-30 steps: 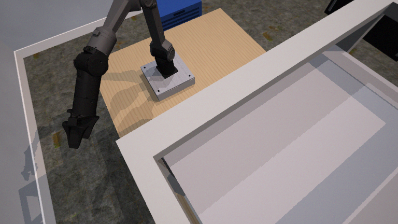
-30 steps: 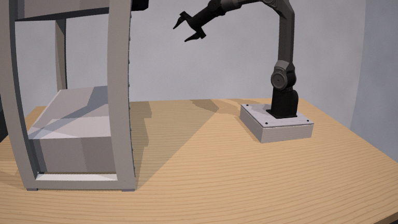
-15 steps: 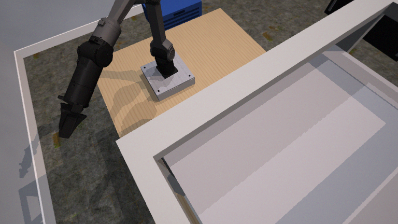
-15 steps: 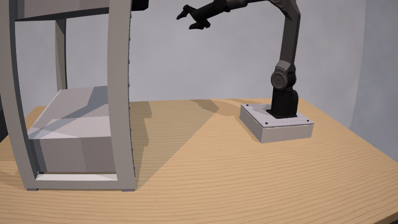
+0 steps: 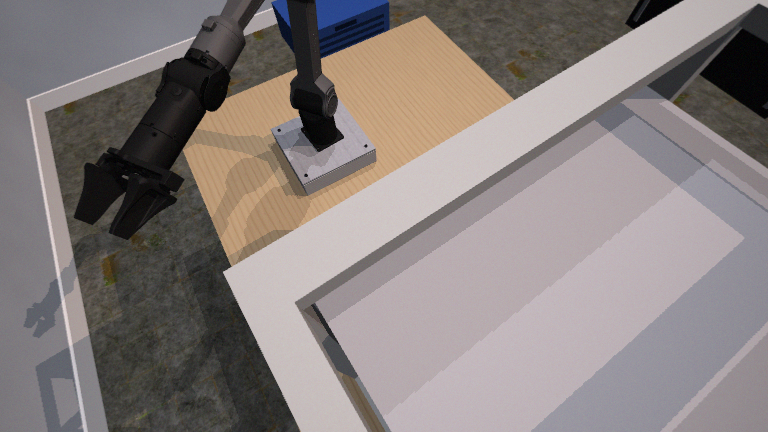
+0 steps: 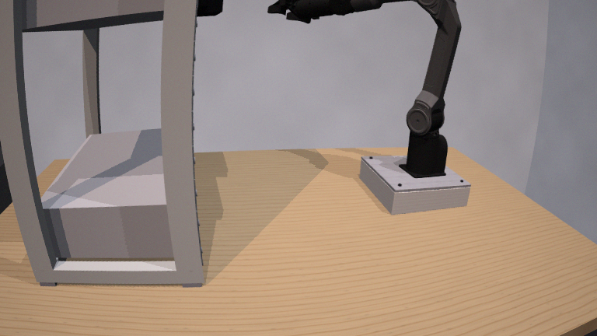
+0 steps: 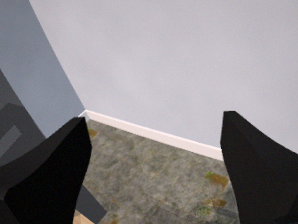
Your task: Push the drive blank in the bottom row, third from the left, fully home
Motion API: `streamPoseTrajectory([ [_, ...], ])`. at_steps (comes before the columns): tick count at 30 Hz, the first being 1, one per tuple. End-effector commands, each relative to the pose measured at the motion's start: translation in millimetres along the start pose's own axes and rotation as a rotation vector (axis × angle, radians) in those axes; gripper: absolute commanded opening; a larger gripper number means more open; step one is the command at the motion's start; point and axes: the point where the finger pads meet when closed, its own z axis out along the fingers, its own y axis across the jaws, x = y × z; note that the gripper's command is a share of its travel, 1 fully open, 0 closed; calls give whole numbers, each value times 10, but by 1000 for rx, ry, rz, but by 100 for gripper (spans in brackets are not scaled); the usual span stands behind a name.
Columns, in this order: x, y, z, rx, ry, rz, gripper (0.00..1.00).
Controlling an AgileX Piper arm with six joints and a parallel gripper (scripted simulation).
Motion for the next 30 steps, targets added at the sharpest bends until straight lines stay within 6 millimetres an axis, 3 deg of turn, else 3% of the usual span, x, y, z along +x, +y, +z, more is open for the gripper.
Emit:
streamPoseTrajectory([
  [1, -28, 26, -27, -15, -13, -32, 100],
  [15, -375, 499, -425, -176, -218, -489, 100],
  [17, -375, 499, -425, -176, -218, -489, 100],
  [30, -428, 984, -871, -330, -392, -872, 100],
])
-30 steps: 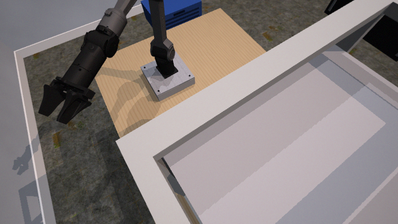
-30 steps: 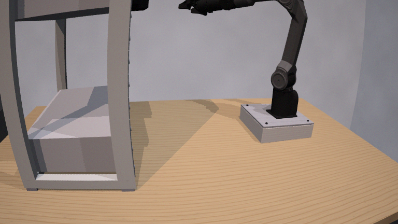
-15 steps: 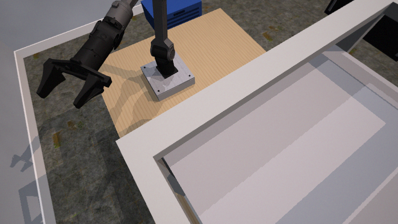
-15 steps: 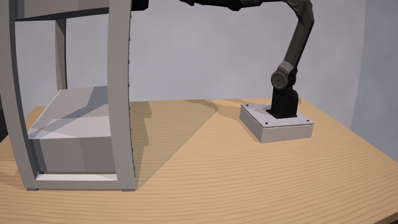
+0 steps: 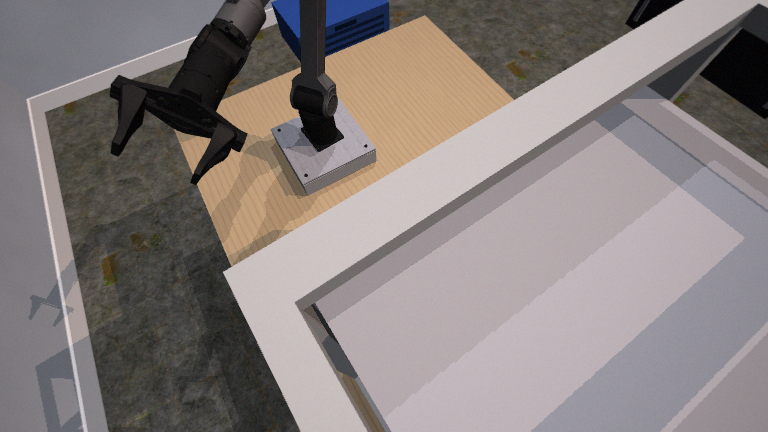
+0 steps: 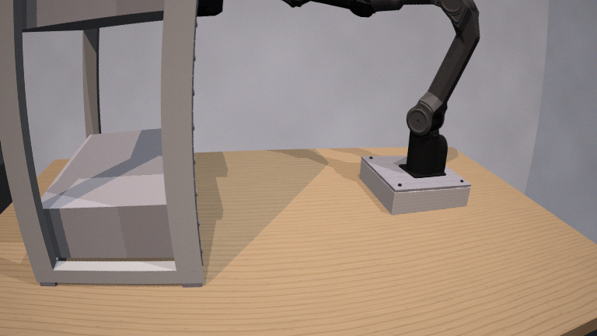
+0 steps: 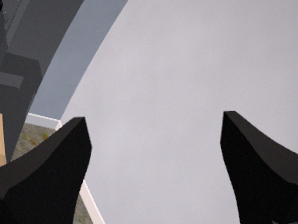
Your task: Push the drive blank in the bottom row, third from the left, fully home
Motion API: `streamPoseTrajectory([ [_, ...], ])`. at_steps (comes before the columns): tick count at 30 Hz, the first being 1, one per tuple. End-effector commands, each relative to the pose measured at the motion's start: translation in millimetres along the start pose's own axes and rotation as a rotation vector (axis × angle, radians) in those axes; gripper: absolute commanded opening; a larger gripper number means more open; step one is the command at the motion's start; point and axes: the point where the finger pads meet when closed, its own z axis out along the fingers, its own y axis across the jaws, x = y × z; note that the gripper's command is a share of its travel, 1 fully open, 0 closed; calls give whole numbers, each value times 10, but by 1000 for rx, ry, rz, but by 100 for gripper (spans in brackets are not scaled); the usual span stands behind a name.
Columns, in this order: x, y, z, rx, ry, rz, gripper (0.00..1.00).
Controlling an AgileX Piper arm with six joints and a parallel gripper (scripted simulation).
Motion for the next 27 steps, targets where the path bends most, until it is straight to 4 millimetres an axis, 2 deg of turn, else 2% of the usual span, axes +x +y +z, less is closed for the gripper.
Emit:
streamPoseTrajectory([
  [1, -73, 59, -40, -23, -26, -50, 100],
  [4, -107, 90, -58, -34, -39, -77, 100],
  [17, -443, 515, -326, -173, -195, -380, 100],
  [27, -560, 761, -499, -247, -276, -527, 100],
])
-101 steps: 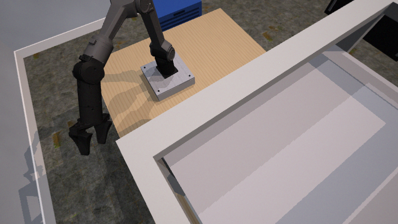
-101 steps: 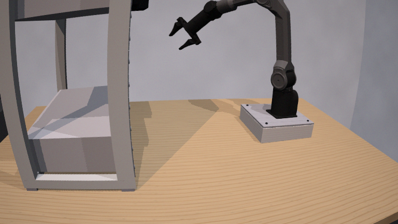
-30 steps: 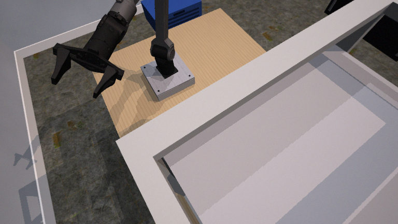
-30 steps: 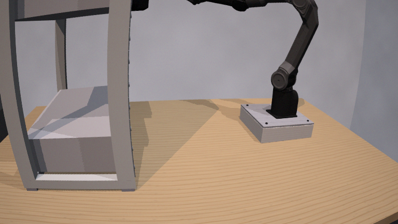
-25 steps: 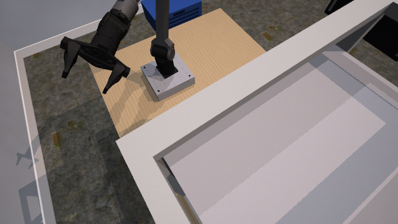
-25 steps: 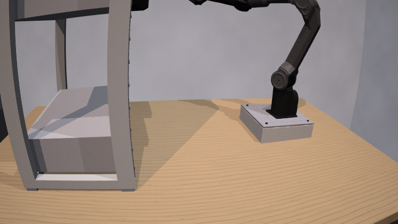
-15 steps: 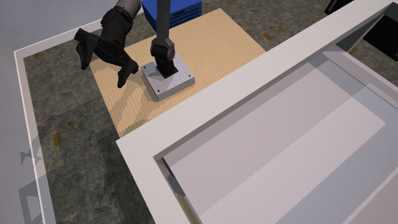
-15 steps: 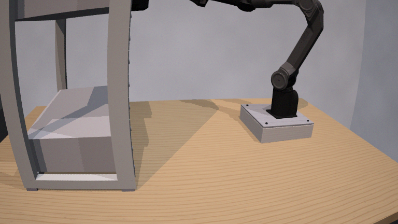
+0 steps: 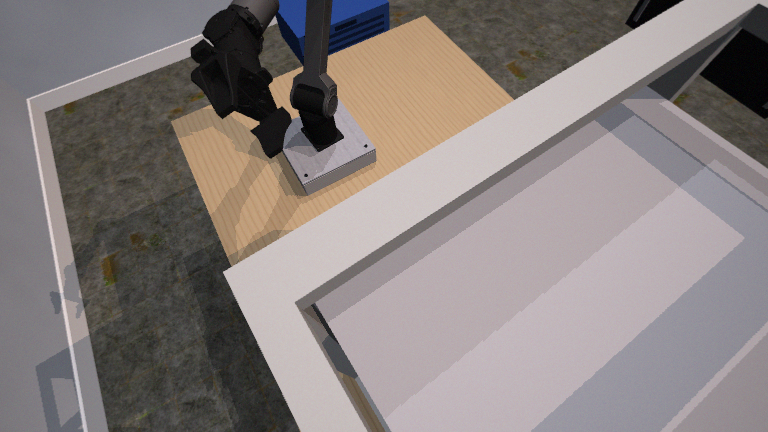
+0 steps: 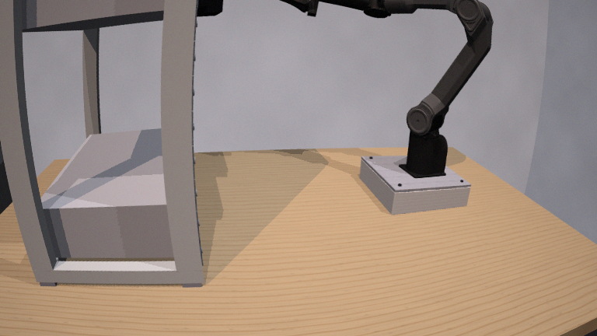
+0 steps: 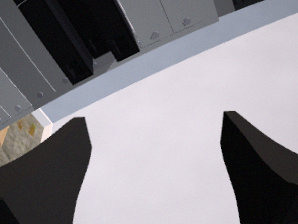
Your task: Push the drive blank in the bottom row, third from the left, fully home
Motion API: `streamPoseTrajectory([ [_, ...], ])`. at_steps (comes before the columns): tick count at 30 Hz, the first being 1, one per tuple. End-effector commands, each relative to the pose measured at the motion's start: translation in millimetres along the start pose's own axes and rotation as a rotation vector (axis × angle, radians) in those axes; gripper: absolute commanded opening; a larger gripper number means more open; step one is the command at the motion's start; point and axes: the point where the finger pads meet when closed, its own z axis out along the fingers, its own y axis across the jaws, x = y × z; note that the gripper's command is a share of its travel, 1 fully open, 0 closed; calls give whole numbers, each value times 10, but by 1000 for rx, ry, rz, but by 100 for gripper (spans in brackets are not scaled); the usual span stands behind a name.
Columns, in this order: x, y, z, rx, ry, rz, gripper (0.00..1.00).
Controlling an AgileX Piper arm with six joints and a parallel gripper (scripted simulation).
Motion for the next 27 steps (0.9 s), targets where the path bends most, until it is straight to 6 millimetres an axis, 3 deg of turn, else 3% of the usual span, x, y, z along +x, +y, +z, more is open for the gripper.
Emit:
streamPoseTrajectory([
  [1, -63, 44, -23, -16, -20, -31, 100],
  [9, -255, 211, -100, -75, -88, -144, 100],
  [27, -472, 443, -221, -150, -175, -280, 100],
])
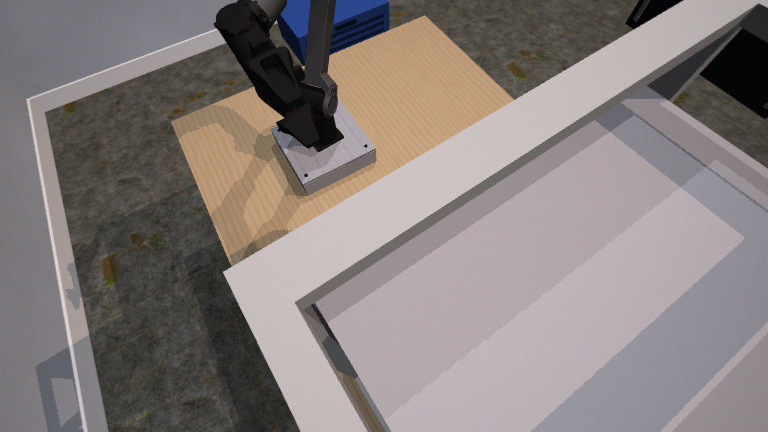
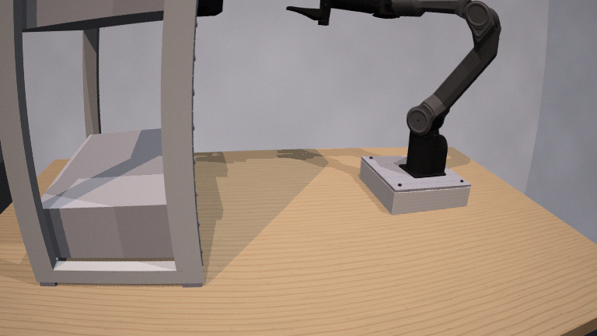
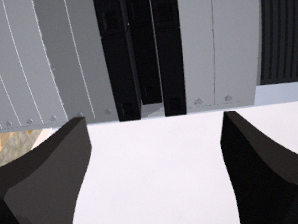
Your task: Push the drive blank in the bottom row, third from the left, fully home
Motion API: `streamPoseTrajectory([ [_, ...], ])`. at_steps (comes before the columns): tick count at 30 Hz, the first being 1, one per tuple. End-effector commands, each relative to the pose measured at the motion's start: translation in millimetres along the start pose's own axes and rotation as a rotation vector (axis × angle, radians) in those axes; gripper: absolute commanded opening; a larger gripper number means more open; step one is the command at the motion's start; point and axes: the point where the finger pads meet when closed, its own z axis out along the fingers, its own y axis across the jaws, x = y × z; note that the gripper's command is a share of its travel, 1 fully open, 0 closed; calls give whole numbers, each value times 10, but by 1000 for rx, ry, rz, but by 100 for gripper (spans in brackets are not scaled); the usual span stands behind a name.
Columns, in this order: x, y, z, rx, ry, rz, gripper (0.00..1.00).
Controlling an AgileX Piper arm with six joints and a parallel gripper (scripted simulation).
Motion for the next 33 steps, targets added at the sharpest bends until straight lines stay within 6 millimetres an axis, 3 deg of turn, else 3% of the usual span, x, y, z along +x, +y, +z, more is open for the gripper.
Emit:
streamPoseTrajectory([
  [1, -11, 5, -4, -1, -2, -2, 100],
  [33, -144, 99, -36, -37, -45, -64, 100],
])
